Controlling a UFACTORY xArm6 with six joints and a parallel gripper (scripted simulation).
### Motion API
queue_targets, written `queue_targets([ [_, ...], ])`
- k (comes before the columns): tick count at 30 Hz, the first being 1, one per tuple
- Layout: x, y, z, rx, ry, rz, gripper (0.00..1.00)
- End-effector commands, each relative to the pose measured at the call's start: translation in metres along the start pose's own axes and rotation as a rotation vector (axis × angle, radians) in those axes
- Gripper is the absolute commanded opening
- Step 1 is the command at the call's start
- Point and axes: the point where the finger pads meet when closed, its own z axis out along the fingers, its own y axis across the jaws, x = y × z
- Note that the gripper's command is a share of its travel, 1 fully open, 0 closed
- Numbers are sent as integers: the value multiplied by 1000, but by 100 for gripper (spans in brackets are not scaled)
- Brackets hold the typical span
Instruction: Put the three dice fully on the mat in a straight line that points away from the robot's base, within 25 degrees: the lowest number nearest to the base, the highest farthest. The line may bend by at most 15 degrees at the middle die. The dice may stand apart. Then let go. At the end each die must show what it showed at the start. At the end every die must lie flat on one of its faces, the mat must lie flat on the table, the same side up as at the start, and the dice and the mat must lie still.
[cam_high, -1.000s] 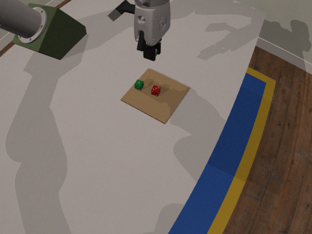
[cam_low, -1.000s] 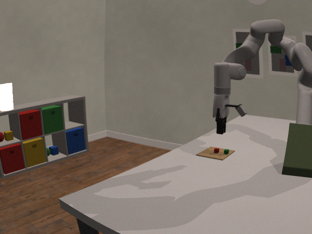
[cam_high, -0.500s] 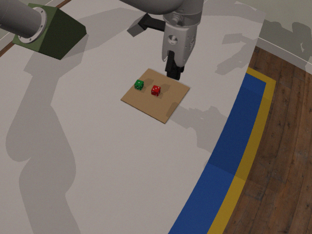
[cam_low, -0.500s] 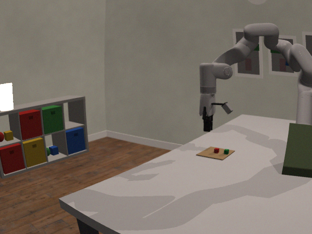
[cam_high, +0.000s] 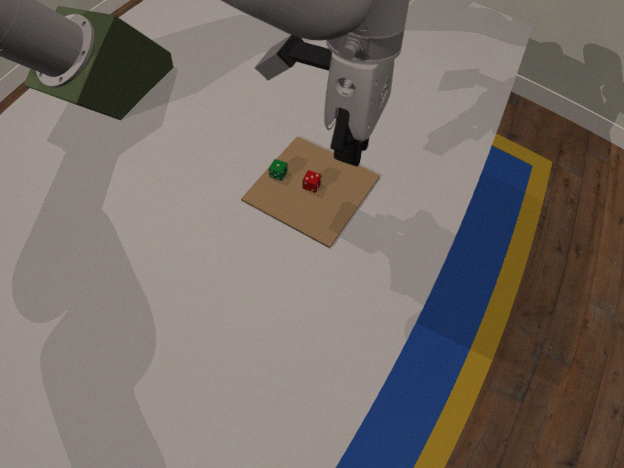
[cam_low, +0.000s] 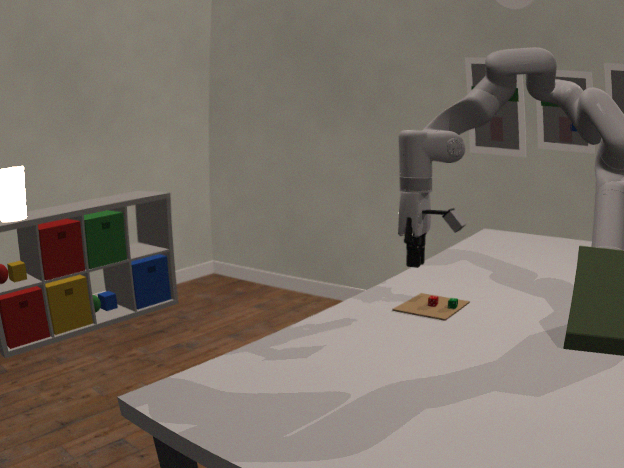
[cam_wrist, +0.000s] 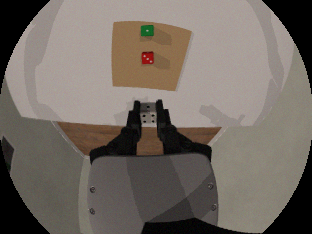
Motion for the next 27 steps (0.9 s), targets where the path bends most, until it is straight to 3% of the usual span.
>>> queue_targets([
  [1,-2,0,11,-1,-4,1,15],
  [12,-3,0,62,-1,-4,1,15],
  [27,-4,0,85,-1,-4,1,15],
])
